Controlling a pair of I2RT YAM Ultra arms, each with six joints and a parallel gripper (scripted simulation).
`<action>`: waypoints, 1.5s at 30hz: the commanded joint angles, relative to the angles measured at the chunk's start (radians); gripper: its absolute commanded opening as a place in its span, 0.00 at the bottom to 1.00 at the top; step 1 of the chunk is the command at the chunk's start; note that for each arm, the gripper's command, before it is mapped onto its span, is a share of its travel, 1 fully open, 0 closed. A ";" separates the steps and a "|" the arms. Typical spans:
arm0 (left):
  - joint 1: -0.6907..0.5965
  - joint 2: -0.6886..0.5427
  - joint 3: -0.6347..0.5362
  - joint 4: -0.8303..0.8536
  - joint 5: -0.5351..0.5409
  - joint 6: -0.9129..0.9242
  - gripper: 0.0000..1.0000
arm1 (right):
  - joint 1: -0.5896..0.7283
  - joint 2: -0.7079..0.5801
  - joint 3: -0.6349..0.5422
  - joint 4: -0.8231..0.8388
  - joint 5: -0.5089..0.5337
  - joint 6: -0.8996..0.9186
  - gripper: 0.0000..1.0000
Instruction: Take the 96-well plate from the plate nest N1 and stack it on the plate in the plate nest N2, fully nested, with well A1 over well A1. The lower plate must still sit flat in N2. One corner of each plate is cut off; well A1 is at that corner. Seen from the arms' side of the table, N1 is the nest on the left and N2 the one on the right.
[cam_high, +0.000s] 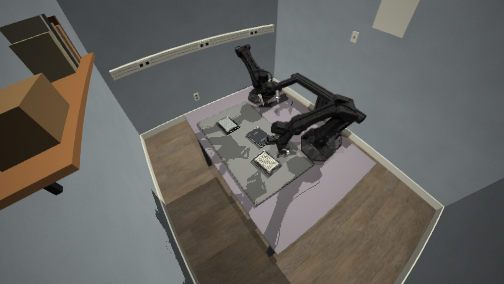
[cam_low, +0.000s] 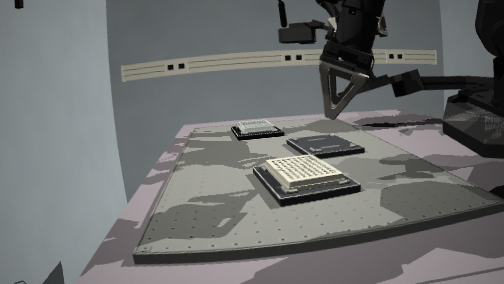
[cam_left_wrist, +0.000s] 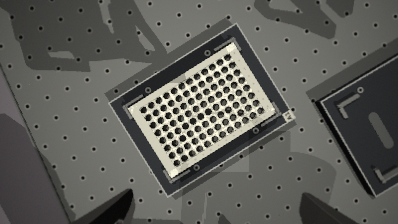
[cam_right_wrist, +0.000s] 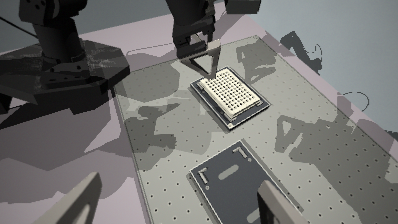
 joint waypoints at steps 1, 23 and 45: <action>-0.016 0.012 -0.014 0.029 -0.007 -0.005 1.00 | 0.033 -0.026 -0.011 0.044 0.064 0.018 1.00; 0.060 0.211 0.178 -0.122 0.057 0.526 1.00 | 0.030 -0.017 -0.001 0.047 0.071 0.010 1.00; 0.066 0.553 0.528 -0.315 -0.004 1.006 1.00 | 0.030 -0.017 -0.001 0.047 0.071 0.010 1.00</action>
